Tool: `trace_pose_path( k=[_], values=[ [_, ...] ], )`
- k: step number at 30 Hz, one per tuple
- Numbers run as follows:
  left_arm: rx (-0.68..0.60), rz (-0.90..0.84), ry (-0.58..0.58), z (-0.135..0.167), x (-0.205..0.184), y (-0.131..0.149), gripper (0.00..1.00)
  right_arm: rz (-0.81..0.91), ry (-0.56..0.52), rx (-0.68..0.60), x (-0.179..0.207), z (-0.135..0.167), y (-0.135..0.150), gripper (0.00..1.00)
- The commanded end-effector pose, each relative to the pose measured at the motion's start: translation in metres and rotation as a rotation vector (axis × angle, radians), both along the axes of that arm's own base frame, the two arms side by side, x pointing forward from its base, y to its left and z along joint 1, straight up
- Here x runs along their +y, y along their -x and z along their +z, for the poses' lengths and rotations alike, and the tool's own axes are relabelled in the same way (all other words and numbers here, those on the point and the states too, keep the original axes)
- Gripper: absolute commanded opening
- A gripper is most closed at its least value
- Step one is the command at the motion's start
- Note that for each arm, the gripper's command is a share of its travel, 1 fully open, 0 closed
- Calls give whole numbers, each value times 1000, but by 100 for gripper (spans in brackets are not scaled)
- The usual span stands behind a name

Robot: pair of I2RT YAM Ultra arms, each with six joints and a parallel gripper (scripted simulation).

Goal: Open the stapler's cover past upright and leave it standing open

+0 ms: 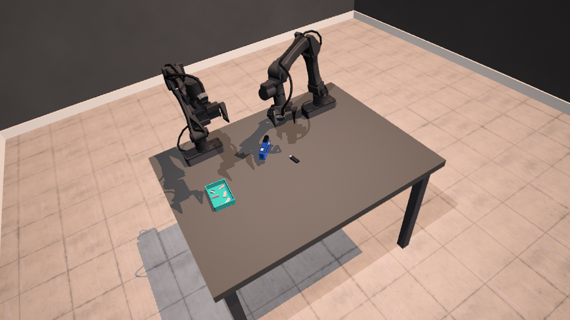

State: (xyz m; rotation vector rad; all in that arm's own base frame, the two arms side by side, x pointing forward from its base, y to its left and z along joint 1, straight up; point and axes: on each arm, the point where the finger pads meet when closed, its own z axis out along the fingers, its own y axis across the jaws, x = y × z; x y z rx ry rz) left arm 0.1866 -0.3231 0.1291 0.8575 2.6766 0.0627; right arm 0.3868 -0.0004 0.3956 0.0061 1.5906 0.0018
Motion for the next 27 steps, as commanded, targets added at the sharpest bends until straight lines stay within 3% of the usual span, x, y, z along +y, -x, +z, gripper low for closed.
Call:
trace_pose_path(
  k=[1,3,5,10,20,22,27],
  values=[
    [-208,33,95,42,27,-36,100,3,5,-36,1,18,7,100],
    [-280,50,129,62,46,-46,100,3,5,-36,1,18,7,100],
    [-280,50,129,62,46,-46,100,3,5,-36,1,18,7,100],
    [-497,100,226,118,102,-80,100,3,5,-36,1,18,7,100],
    [-816,147,429,203,176,-125,100,3,5,-36,1,18,7,100],
    [-816,147,429,203,176,-125,100,3,5,-36,1,18,7,100],
    [-972,204,499,240,217,-148,100,3,5,-36,1,18,7,100]
  ],
)
